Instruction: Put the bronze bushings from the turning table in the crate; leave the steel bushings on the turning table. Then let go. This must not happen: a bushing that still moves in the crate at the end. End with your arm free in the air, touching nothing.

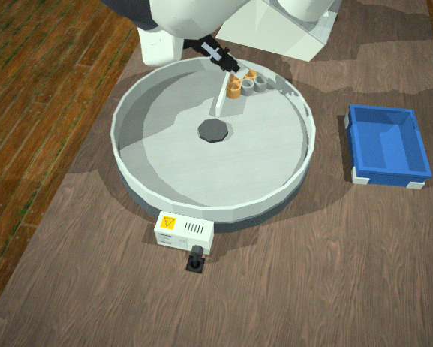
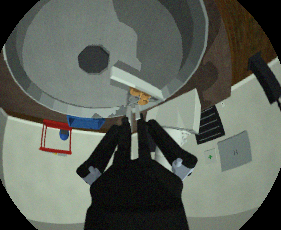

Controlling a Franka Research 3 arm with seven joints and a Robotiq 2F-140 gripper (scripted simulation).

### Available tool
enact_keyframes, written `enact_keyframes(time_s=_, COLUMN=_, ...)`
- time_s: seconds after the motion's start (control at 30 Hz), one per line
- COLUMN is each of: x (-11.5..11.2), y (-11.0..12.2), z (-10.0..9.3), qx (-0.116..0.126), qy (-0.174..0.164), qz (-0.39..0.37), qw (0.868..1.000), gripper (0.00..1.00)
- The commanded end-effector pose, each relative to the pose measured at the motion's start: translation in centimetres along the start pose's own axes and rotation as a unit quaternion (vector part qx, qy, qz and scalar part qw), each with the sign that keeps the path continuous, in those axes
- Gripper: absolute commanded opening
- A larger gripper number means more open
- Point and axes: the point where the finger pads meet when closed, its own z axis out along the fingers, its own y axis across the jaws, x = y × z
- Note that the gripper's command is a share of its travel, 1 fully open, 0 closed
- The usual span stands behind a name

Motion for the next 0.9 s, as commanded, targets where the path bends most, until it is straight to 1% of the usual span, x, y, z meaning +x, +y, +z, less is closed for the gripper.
enact_keyframes(time_s=0.0, x=-0.1, y=-0.2, z=0.1, qx=0.0, qy=-0.002, qz=-0.001, qw=1.0, gripper=0.06)
enact_keyframes(time_s=0.17, x=0.0, y=-0.2, z=0.2, qx=0.0, qy=-0.002, qz=-0.001, qw=1.0, gripper=0.06)
enact_keyframes(time_s=0.27, x=0.7, y=-0.2, z=1.2, qx=0.0, qy=-0.002, qz=-0.001, qw=1.0, gripper=0.06)
enact_keyframes(time_s=0.33, x=0.7, y=-0.2, z=1.2, qx=0.0, qy=-0.002, qz=-0.001, qw=1.0, gripper=0.06)
enact_keyframes(time_s=0.43, x=1.3, y=-0.2, z=1.8, qx=0.0, qy=-0.002, qz=-0.001, qw=1.0, gripper=0.06)
enact_keyframes(time_s=0.87, x=1.3, y=-0.2, z=1.8, qx=0.0, qy=-0.002, qz=-0.001, qw=1.0, gripper=0.06)
